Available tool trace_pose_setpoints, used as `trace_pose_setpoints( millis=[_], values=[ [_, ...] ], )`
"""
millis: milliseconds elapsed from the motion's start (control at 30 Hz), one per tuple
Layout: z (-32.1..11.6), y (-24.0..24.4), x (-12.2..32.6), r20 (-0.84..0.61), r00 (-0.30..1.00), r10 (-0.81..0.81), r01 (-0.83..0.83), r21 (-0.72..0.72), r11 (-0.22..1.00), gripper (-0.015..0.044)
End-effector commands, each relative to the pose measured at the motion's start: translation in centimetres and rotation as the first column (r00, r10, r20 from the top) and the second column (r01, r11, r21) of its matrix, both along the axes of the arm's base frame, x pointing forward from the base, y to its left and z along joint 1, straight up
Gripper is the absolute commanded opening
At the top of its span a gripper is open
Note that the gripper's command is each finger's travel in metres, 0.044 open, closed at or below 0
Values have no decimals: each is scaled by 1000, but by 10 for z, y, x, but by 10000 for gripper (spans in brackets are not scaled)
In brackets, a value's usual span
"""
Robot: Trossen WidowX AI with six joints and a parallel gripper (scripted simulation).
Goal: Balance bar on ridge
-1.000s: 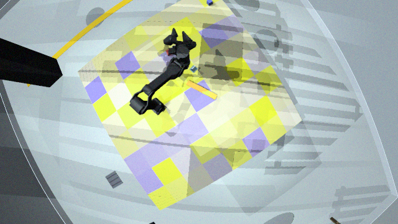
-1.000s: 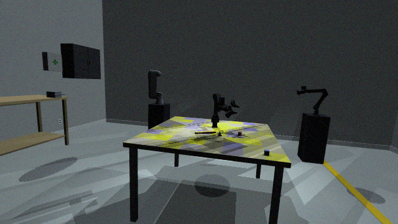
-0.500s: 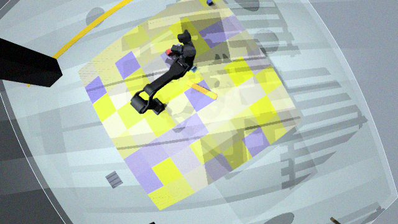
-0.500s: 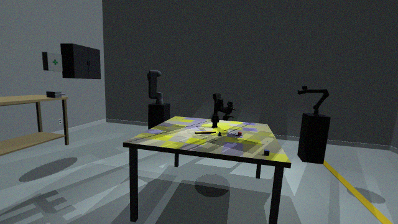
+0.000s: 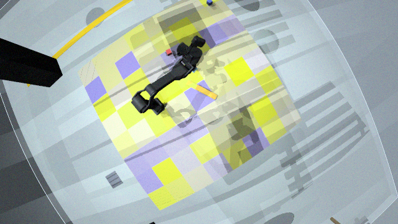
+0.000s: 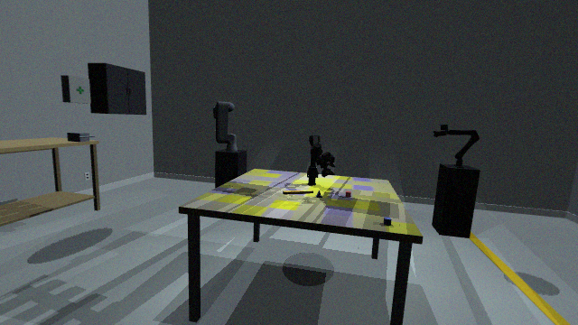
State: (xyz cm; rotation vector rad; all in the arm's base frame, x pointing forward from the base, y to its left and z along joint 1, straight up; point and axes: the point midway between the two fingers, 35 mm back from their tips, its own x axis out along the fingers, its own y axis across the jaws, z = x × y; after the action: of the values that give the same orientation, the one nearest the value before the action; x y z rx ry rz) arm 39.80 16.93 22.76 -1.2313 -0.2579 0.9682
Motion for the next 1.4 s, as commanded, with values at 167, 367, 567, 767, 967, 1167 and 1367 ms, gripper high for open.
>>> trace_pose_setpoints(
  millis=[167, 367, 567, 767, 967, 1167, 1367],
  values=[
    [-20, -24, 8, -333, 922, -195, 235, 82, 969, 315],
    [-33, -40, 9, -517, 805, -291, 390, 92, 916, 315],
    [-46, -55, 7, -671, 646, -364, 544, 70, 836, 315],
    [-58, -71, 4, -792, 456, -407, 683, 18, 730, 315],
    [-69, -87, -2, -873, 248, -419, 798, -60, 600, 315],
    [-79, -102, -9, -917, 38, -397, 879, -159, 450, 315],
    [-88, -118, -19, -925, -163, -344, 920, -269, 285, 315]
  ],
)
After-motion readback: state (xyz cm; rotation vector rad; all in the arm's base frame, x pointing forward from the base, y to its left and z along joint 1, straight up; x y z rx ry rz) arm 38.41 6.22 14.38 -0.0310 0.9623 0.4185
